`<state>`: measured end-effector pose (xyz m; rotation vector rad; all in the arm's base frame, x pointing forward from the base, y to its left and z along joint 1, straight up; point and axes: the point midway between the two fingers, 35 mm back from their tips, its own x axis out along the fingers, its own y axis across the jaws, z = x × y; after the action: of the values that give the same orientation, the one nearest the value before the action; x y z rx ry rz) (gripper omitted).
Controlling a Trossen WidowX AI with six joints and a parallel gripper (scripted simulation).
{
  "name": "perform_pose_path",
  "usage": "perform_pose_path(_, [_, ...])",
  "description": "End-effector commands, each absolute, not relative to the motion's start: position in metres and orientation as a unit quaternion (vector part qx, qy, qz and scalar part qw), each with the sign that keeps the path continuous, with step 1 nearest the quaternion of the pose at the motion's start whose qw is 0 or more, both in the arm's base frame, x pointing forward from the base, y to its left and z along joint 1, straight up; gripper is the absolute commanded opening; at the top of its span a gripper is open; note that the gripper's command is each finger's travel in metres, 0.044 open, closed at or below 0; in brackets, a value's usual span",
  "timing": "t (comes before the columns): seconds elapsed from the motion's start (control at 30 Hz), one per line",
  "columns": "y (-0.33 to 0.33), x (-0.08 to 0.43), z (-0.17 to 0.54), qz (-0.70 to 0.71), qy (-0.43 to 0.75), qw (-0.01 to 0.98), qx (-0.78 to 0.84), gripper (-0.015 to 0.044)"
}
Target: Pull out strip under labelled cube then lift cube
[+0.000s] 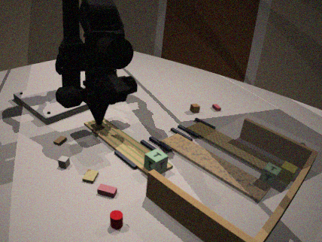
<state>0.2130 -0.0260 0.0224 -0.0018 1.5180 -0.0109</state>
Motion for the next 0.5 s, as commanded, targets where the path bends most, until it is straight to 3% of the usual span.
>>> perform_pose_path(0.0, [-0.025,0.203,0.016,-0.003,0.701,0.713,0.0,0.0])
perform_pose_path(0.47, [-0.026,0.214,0.065,-0.003,0.701,0.713,0.0,0.0])
